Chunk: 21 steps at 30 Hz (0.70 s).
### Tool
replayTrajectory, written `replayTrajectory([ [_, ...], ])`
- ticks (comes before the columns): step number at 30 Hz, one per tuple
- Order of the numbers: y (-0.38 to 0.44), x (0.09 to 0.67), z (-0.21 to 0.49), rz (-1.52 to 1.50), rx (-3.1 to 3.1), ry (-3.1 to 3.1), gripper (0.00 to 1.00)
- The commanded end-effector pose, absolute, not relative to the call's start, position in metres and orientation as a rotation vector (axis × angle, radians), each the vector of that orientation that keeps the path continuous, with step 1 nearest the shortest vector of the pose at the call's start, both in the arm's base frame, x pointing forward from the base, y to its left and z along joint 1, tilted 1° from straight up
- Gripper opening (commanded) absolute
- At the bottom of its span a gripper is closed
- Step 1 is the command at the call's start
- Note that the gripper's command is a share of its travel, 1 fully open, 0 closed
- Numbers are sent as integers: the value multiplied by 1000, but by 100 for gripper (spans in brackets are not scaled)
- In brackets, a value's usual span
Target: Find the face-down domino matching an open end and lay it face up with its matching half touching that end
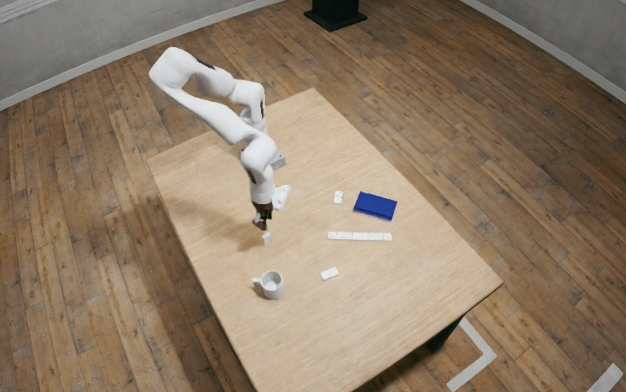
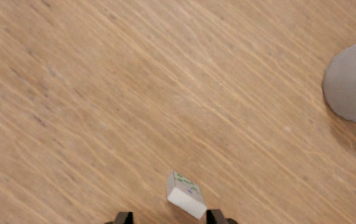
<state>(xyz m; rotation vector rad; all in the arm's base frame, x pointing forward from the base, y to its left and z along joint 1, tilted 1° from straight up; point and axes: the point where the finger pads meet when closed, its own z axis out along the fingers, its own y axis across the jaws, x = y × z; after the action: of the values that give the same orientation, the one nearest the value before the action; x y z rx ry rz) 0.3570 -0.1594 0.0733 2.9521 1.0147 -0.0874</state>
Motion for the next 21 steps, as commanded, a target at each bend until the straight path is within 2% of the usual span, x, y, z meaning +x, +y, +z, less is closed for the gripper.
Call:
replayTrajectory([
  [1,-164,359,71,-54,3028,761,49],
  [13,-172,361,66,-20,3135,248,49],
  [21,-175,362,65,-11,3148,119,49],
])
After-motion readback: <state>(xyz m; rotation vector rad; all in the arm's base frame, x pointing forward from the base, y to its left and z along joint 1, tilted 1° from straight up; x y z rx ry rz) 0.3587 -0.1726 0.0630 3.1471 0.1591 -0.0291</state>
